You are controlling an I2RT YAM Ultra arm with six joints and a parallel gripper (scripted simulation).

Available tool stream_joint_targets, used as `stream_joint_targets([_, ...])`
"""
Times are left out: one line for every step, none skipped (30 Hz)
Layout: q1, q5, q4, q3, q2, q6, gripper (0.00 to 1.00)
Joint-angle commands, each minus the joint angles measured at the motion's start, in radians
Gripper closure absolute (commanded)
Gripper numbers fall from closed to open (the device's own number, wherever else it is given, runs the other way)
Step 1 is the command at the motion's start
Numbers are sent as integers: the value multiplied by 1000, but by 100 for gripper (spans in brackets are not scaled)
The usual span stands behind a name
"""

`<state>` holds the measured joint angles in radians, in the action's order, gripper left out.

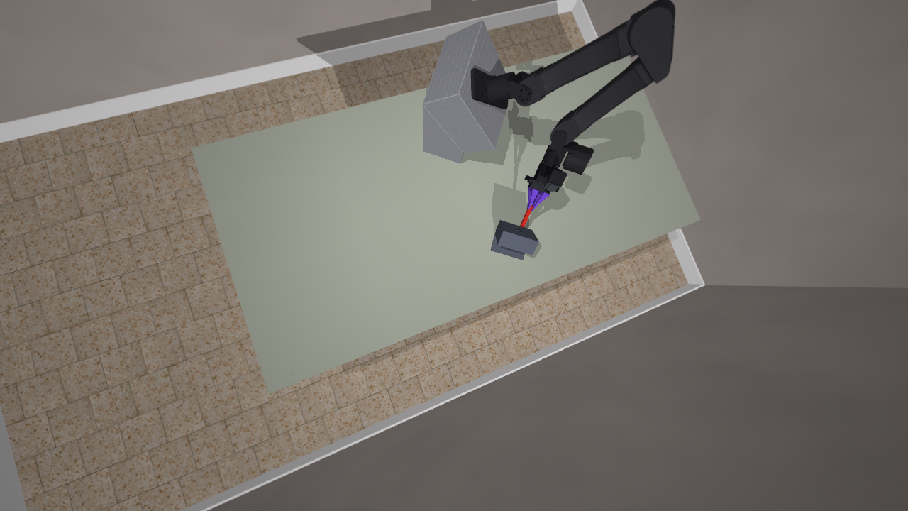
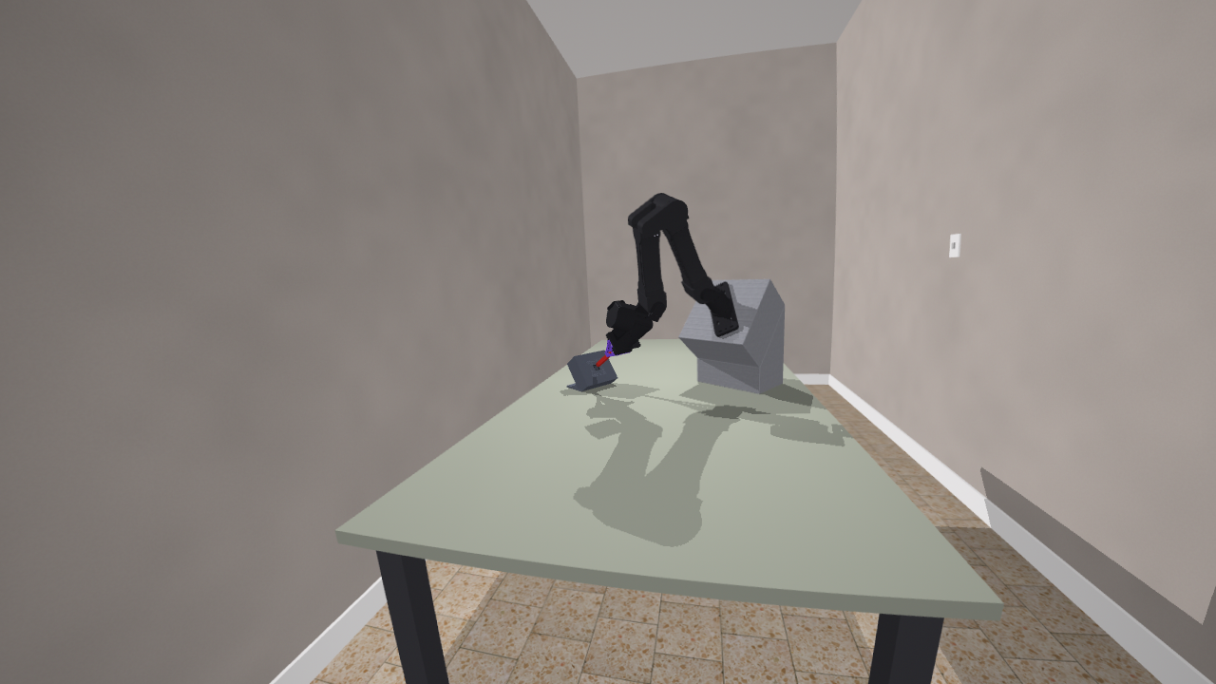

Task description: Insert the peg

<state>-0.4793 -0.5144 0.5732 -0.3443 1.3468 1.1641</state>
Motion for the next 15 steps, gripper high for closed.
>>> stream_joint_targets([-11,-26,-13,-2,-10,9,100])
stream_joint_targets([-16,-34,-18,0,-14,12,100])
stream_joint_targets([-20,-40,-22,3,-19,14,100])
stream_joint_targets([-22,-43,-25,6,-25,15,100])
stream_joint_targets([-23,-45,-28,9,-30,16,100])
stream_joint_targets([-24,-46,-31,12,-35,17,100])
stream_joint_targets([-24,-46,-33,16,-41,17,100])
stream_joint_targets([-25,-47,-35,20,-46,17,100])
stream_joint_targets([-25,-47,-36,24,-50,17,100])
stream_joint_targets([-25,-47,-35,29,-54,17,100])
stream_joint_targets([-25,-48,-32,34,-57,18,100])
stream_joint_targets([-25,-48,-32,34,-57,18,100])
stream_joint_targets([-25,-48,-32,34,-57,18,100])
stream_joint_targets([-26,-49,-31,39,-60,18,100])
stream_joint_targets([-27,-49,-30,40,-61,18,100])
